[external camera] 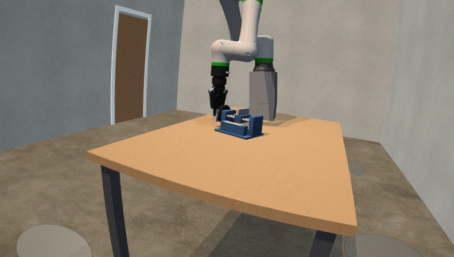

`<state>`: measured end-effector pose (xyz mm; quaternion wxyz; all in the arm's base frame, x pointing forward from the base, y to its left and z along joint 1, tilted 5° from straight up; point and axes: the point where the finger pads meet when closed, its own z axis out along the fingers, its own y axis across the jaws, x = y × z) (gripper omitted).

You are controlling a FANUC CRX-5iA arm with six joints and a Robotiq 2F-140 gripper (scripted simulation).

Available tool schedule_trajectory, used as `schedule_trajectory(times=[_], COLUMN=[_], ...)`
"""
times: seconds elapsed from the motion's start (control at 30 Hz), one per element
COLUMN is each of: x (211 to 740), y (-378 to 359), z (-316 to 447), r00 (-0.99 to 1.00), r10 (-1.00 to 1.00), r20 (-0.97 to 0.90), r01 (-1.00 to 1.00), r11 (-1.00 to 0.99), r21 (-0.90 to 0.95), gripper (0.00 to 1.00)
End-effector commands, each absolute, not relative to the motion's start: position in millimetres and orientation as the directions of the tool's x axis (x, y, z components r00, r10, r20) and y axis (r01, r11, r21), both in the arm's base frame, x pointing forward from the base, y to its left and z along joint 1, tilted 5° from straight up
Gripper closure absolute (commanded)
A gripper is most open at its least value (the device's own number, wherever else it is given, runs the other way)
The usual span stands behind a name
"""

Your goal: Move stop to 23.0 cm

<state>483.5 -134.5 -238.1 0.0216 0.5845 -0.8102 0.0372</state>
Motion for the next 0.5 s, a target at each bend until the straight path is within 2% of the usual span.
schedule_trajectory(times=[0.0, 0.47], x=[484.1, 485.3], y=[-134.6, -135.0], z=[-237.6, -236.4], r00=[-0.316, -0.316], r10=[-0.946, -0.946], r20=[0.078, 0.078], r01=[-0.949, -0.949], r11=[0.314, 0.314], r21=[-0.035, -0.035], gripper=[0.96, 0.96])
